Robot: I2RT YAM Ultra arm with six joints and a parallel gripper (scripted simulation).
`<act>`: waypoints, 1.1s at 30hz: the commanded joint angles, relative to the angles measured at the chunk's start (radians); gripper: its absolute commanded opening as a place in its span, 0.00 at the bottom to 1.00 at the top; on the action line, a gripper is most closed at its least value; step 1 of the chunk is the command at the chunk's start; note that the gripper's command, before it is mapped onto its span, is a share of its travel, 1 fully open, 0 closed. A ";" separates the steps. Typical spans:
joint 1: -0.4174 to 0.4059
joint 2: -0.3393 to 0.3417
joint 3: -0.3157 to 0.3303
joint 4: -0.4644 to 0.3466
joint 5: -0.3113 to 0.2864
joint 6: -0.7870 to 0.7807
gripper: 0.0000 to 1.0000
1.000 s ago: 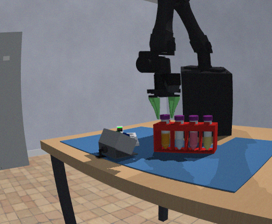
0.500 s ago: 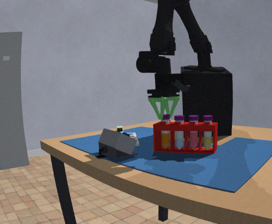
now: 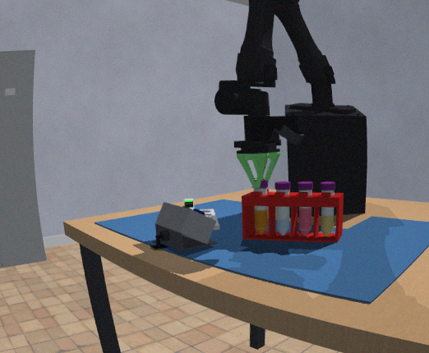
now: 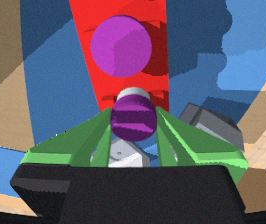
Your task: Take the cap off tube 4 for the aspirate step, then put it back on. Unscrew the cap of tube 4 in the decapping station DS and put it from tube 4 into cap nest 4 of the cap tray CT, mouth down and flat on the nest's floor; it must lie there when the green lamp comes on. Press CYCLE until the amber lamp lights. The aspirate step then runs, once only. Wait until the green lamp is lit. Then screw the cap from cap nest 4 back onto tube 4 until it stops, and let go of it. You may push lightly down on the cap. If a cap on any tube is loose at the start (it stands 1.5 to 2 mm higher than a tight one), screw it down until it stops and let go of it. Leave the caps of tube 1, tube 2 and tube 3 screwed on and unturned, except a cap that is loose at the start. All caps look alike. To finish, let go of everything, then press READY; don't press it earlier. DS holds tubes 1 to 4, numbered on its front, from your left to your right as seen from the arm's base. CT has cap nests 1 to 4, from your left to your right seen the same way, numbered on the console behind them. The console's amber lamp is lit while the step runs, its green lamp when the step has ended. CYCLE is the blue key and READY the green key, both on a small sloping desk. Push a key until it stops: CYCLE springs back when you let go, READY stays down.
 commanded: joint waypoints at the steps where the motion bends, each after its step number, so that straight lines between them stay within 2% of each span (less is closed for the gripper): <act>1: 0.000 -0.006 0.003 -0.003 0.000 -0.008 0.00; 10: -0.001 -0.006 0.003 -0.003 0.000 -0.008 0.00; 25: -0.001 -0.004 0.004 -0.001 0.000 0.742 0.00; 27: -0.001 -0.004 0.004 -0.001 0.000 0.742 0.00; 33: 0.000 -0.003 0.004 -0.001 0.000 1.042 0.00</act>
